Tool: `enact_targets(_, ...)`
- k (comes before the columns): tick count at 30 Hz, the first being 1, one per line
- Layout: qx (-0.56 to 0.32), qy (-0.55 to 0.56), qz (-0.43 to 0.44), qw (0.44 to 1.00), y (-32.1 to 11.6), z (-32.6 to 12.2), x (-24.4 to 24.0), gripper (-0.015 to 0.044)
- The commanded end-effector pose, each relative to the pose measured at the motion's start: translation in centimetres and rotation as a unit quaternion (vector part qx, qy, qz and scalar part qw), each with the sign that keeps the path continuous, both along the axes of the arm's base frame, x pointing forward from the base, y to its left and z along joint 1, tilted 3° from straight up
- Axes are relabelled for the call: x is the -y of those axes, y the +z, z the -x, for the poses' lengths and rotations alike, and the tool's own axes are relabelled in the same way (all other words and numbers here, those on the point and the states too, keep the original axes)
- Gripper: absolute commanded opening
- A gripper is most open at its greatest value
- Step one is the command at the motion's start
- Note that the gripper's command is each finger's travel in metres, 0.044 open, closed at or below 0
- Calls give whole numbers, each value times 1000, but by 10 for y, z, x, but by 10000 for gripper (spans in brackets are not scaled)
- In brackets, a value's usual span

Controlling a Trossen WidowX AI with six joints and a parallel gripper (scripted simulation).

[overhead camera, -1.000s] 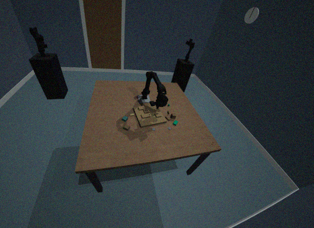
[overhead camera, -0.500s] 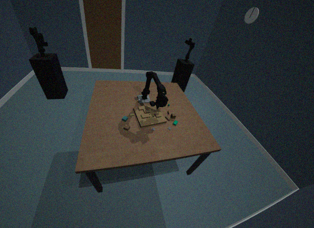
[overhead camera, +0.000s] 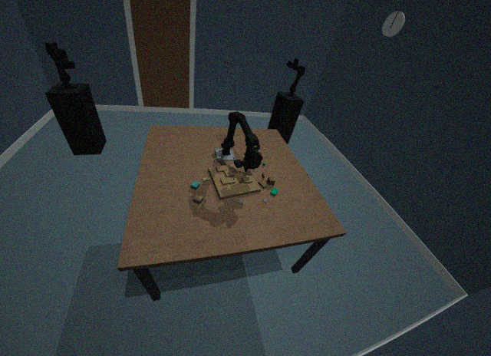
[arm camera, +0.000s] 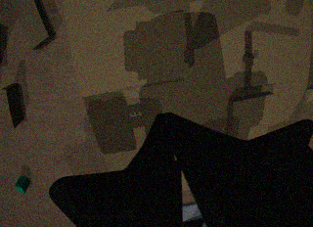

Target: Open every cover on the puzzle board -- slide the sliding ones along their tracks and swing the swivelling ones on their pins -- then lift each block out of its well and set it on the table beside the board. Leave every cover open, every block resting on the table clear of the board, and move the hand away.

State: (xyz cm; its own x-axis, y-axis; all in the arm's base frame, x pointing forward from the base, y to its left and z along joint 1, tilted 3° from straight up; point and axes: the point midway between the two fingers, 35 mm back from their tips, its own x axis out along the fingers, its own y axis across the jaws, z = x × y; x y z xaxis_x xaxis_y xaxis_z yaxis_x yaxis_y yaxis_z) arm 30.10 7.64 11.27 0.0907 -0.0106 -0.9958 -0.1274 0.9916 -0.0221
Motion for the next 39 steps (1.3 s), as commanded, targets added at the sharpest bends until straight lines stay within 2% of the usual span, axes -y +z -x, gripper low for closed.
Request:
enact_targets(1,-3,-2,-1,1000,-5,0,0,0)
enact_targets(39,-3,-2,-1,1000,-42,-2,0,0)
